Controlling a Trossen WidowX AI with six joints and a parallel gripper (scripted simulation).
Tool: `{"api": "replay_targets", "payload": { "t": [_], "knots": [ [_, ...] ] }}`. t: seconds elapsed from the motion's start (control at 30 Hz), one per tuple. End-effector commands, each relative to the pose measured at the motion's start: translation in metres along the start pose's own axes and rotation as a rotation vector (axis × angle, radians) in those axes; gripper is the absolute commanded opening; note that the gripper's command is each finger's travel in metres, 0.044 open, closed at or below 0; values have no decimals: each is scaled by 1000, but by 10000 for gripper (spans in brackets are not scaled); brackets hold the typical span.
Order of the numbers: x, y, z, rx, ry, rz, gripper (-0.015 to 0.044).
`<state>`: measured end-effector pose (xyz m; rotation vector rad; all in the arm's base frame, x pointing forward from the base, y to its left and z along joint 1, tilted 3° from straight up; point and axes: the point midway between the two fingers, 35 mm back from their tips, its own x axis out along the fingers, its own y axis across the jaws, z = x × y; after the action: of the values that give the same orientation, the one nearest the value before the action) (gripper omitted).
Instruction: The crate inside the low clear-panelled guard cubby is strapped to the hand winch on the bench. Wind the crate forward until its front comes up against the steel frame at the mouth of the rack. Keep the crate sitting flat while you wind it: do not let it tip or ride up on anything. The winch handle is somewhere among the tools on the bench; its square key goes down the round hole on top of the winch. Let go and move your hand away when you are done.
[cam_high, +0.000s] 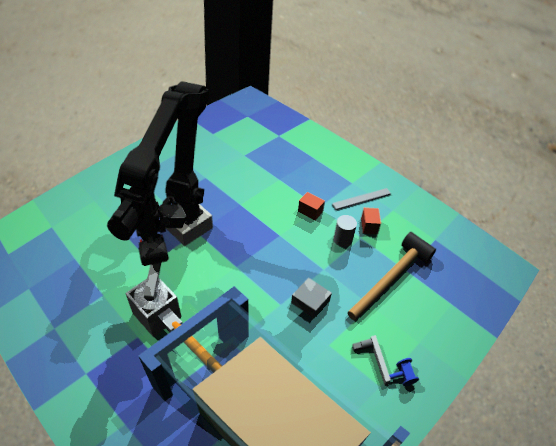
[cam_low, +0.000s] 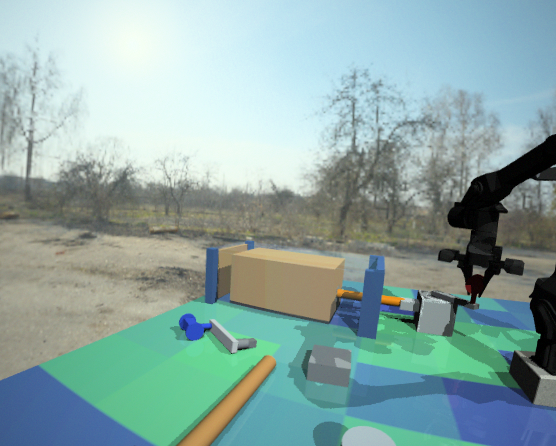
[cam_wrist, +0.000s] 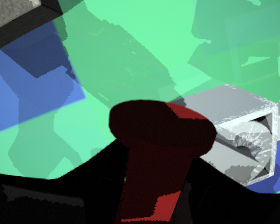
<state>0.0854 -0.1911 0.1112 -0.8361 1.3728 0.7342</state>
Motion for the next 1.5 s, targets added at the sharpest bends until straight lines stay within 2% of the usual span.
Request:
{"api": "replay_targets", "payload": {
  "t": [0.0, 1.47],
  "knots": [
    [3, 2, -11, 8, 12, 14, 0],
    [2, -3, -68, 8, 17, 14, 0]
  ]
}}
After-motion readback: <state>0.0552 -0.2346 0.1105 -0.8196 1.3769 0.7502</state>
